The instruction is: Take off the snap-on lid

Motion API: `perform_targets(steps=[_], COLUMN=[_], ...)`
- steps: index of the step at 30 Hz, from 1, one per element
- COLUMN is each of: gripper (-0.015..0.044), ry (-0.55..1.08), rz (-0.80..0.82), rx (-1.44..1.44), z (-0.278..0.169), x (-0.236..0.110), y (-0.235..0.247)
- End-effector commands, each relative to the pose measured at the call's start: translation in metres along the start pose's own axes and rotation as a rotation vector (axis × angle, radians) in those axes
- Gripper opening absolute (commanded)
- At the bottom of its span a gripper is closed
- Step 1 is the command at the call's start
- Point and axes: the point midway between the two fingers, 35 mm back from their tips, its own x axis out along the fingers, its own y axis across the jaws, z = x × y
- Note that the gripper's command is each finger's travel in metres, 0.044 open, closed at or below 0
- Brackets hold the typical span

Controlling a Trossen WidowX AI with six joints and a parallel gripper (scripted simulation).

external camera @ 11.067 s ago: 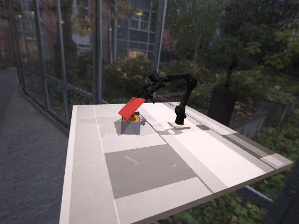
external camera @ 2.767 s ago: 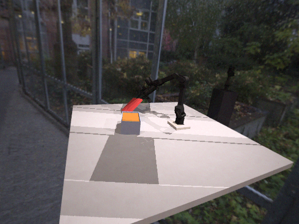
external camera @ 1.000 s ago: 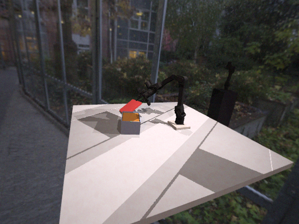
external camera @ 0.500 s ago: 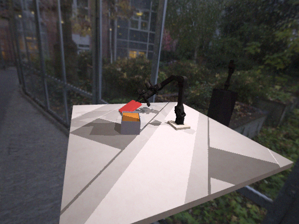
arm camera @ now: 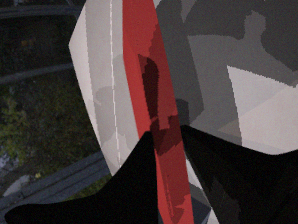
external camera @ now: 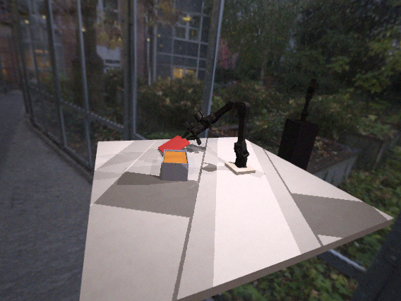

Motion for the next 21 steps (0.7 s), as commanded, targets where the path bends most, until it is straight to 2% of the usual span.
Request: perform_targets(steps=[1,21], gripper=[0.0000,0.0000], ry=[0.014,0.014], rz=[-0.032,-0.032], rx=[0.022,0.022], z=[-0.004,-0.004], x=[0.007,0.017], y=[-0.016,-0.028])
